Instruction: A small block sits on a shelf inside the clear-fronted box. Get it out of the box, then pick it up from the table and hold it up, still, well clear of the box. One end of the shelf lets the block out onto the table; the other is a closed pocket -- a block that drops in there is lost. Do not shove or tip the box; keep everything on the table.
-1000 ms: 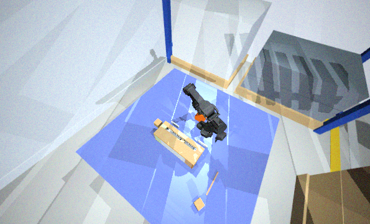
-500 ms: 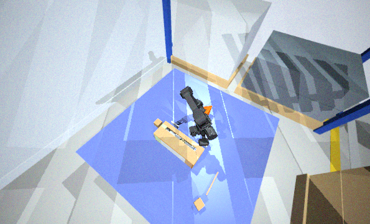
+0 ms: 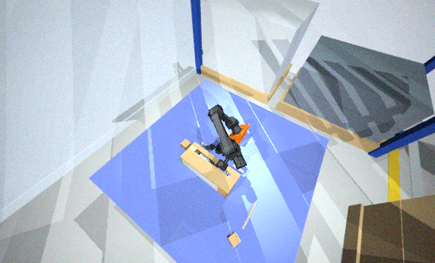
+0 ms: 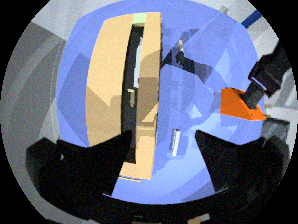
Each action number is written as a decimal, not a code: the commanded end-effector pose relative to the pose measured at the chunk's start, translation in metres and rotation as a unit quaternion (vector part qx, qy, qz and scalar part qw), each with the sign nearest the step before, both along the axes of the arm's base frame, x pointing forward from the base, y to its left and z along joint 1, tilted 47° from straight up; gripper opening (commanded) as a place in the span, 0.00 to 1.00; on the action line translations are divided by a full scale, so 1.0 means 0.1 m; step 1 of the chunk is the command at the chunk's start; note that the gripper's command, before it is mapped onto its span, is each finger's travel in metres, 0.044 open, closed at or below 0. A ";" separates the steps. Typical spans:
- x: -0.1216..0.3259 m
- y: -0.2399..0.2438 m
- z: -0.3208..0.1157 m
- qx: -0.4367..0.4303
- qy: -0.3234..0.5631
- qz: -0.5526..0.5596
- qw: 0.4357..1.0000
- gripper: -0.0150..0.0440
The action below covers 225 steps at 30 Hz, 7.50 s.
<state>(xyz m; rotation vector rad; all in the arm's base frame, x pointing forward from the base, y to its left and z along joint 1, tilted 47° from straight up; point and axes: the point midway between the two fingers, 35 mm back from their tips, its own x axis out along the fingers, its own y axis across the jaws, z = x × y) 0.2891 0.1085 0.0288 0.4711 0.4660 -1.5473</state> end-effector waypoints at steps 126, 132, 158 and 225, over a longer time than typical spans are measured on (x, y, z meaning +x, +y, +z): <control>-0.01 -1.18 0.12 -0.018 -0.025 -0.024 0.999 0.93; -0.01 -1.20 0.14 -0.018 -0.025 -0.024 0.999 0.93; -0.02 -1.34 0.29 -0.018 -0.025 -0.024 0.999 0.93; -0.06 -1.70 0.66 -0.019 -0.025 -0.024 0.999 0.93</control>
